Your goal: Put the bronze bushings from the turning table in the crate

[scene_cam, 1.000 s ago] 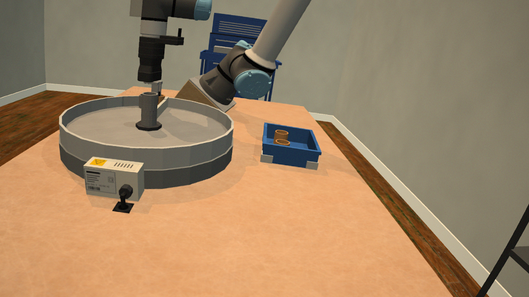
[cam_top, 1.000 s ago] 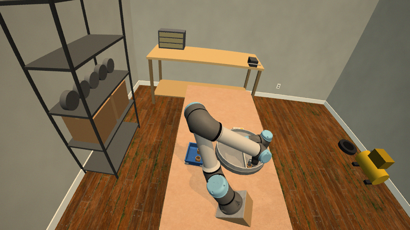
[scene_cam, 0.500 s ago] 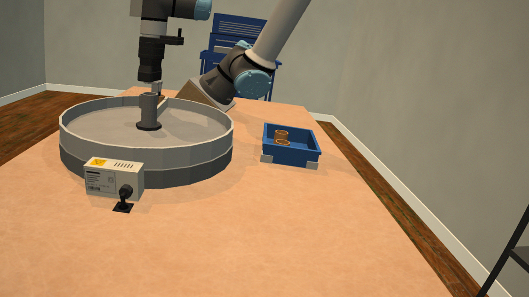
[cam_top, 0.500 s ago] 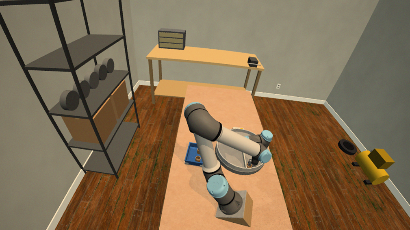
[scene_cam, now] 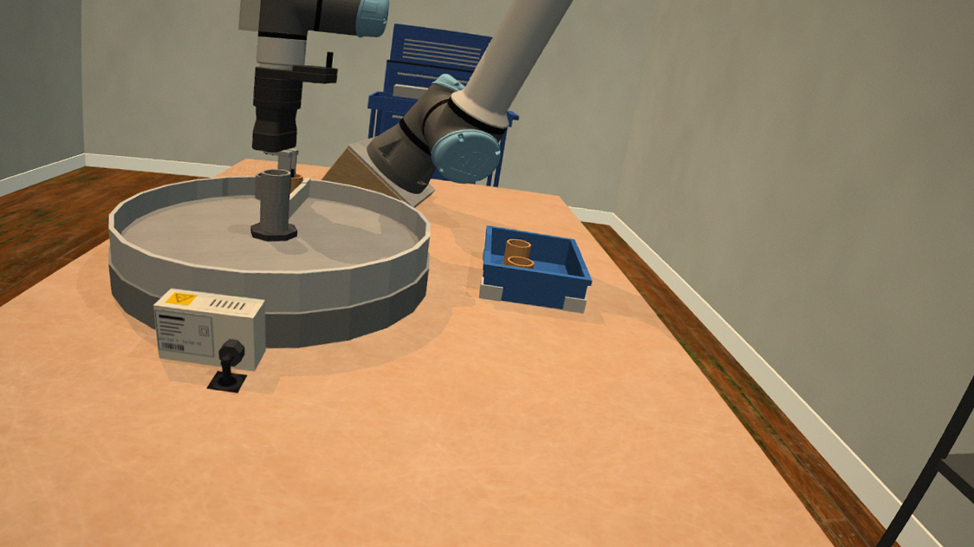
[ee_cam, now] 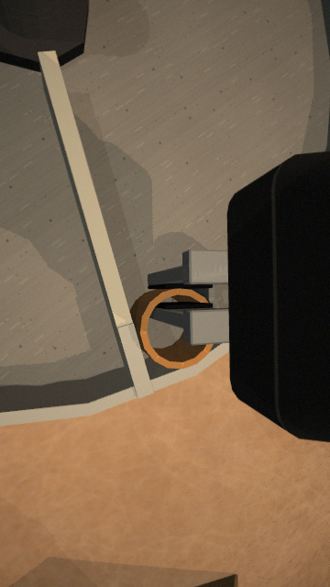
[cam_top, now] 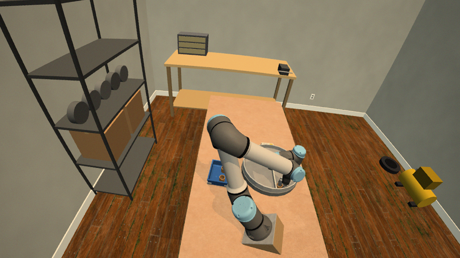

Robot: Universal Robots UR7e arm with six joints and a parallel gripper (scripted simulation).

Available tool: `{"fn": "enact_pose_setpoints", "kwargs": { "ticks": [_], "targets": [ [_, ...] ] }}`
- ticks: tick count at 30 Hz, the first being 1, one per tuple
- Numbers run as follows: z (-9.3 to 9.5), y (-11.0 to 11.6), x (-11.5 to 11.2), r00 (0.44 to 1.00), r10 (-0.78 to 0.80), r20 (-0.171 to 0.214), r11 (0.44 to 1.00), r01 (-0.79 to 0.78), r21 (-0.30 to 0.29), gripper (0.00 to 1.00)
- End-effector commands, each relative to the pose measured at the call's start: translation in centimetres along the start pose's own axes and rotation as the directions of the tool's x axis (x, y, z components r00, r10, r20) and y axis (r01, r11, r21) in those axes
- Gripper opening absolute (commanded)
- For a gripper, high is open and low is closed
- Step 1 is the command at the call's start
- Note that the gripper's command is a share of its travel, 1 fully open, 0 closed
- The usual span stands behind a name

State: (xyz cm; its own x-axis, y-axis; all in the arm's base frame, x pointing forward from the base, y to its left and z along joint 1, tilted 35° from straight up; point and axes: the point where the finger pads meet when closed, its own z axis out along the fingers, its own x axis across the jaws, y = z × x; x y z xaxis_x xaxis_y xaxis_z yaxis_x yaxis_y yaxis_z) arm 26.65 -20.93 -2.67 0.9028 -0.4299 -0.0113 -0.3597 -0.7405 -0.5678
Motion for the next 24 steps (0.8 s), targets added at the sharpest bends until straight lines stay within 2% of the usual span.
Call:
{"fn": "enact_pose_setpoints", "kwargs": {
  "ticks": [1,24],
  "targets": [
    [0.0,0.0,0.0,1.0,0.0,-0.001,1.0,0.0,-0.001,0.0],
    [-1.2,0.0,0.0,1.0,0.0,-0.001,1.0,0.0,-0.001,0.0]
  ]
}}
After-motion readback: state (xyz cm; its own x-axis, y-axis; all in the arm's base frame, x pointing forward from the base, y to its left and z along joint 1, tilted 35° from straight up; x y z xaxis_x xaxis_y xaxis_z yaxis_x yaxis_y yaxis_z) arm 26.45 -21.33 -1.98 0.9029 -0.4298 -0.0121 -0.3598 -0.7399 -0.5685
